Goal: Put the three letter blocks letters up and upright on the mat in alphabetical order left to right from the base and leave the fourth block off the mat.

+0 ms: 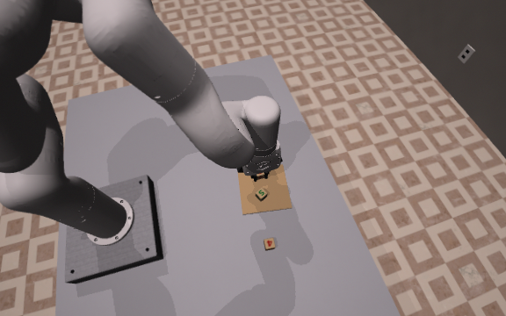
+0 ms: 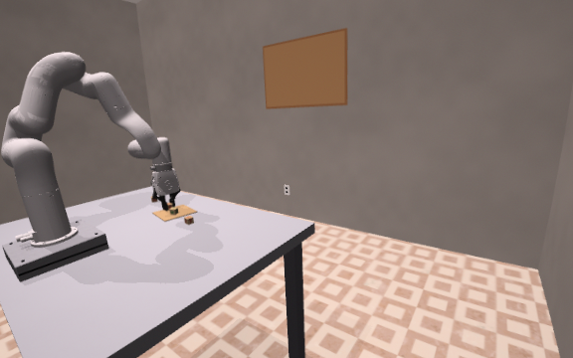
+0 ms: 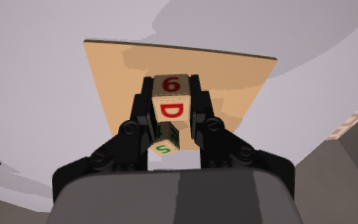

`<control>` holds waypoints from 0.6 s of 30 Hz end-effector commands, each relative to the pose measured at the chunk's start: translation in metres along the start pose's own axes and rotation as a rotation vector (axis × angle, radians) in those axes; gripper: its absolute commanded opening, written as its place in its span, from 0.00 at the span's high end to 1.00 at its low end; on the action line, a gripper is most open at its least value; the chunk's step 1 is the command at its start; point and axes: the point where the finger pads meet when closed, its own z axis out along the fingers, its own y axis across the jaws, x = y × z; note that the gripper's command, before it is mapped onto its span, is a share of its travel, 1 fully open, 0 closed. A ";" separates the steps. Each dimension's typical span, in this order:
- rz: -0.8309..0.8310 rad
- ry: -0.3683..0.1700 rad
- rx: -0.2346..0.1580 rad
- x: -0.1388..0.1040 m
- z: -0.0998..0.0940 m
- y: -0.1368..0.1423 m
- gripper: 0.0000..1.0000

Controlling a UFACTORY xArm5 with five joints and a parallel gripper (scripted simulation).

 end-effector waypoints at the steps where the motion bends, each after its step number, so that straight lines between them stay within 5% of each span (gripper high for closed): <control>1: 0.000 0.000 -0.003 0.000 -0.001 0.001 0.79; 18: 0.000 0.000 -0.003 0.000 -0.001 0.001 0.79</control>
